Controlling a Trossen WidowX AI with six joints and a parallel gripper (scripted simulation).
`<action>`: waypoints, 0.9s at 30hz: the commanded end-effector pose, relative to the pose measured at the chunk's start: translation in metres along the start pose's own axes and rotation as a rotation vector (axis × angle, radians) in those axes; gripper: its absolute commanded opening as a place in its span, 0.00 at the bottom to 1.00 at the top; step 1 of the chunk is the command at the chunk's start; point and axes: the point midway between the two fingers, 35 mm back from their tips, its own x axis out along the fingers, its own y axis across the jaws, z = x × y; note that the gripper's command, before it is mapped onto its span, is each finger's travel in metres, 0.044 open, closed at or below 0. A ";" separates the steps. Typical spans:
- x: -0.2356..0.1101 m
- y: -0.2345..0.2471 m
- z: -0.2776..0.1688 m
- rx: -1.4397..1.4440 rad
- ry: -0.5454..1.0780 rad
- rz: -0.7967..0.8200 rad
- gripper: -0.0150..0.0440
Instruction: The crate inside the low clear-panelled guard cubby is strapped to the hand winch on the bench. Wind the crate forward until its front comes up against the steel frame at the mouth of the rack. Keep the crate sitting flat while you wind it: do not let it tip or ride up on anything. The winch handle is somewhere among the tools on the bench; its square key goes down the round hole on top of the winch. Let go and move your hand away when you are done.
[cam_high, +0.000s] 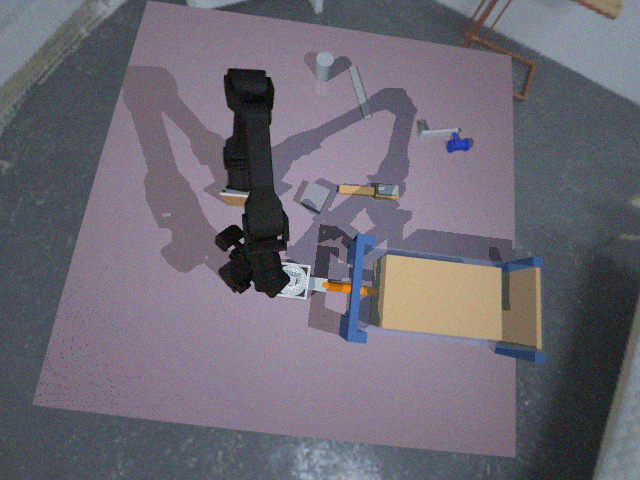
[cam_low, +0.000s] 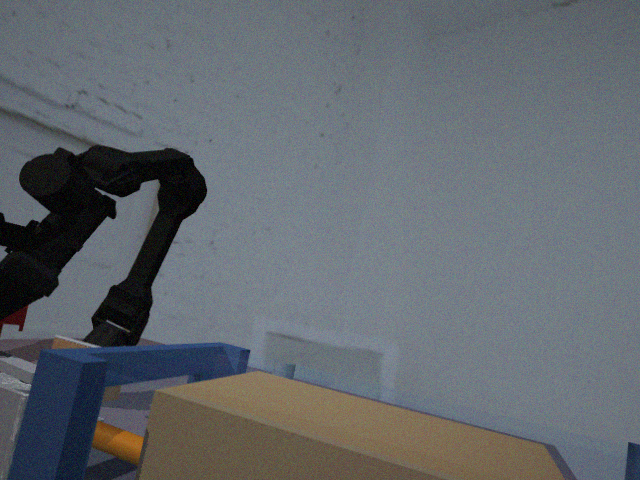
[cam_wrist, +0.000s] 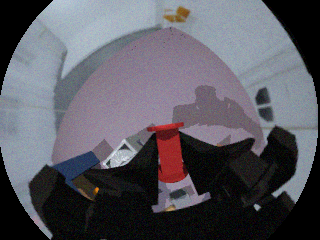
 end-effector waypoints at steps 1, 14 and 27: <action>0.004 0.009 0.009 0.002 -0.014 0.013 0.25; 0.010 0.028 0.025 0.002 -0.016 0.015 0.25; 0.014 0.049 0.036 0.002 -0.017 0.017 0.25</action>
